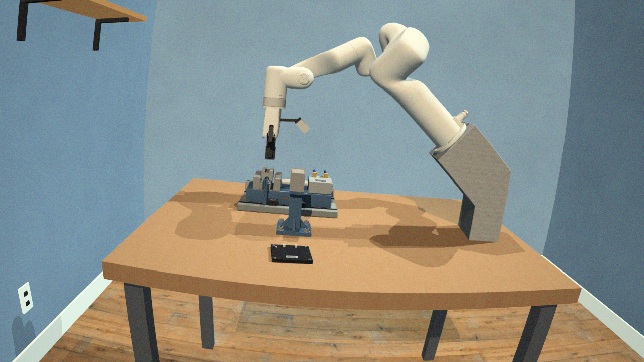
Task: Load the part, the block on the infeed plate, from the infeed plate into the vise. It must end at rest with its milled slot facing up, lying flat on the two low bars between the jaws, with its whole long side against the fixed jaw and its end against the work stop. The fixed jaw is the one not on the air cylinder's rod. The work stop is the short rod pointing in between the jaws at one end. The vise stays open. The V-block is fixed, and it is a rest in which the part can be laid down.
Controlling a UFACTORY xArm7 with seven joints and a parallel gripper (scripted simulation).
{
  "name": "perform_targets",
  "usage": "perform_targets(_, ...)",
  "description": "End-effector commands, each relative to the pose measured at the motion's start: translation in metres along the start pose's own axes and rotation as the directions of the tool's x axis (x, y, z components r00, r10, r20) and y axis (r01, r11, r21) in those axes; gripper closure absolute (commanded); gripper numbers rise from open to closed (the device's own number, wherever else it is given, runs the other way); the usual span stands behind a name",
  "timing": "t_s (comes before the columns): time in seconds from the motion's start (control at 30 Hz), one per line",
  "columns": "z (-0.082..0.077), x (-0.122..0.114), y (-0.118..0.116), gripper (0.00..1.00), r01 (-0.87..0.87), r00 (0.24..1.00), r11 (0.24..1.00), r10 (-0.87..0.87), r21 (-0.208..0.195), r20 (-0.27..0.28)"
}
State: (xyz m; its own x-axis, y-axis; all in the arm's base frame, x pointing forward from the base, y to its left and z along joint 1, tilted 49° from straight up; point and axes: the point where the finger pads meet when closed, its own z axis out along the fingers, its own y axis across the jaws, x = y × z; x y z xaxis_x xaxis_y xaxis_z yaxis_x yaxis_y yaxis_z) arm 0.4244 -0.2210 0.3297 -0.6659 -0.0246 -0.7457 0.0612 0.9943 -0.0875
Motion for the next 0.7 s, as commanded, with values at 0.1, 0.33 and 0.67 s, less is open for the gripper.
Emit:
perform_targets(0.1,0.007,-0.001,-0.001,1.0,0.0,1.0,1.0,0.0,0.002,0.003)
perform_targets(0.33,0.016,-0.001,-0.001,1.0,0.0,1.0,1.0,0.0,0.002,0.003)
perform_targets(0.67,0.021,-0.001,-0.001,1.0,0.0,1.0,1.0,0.0,0.002,0.003)
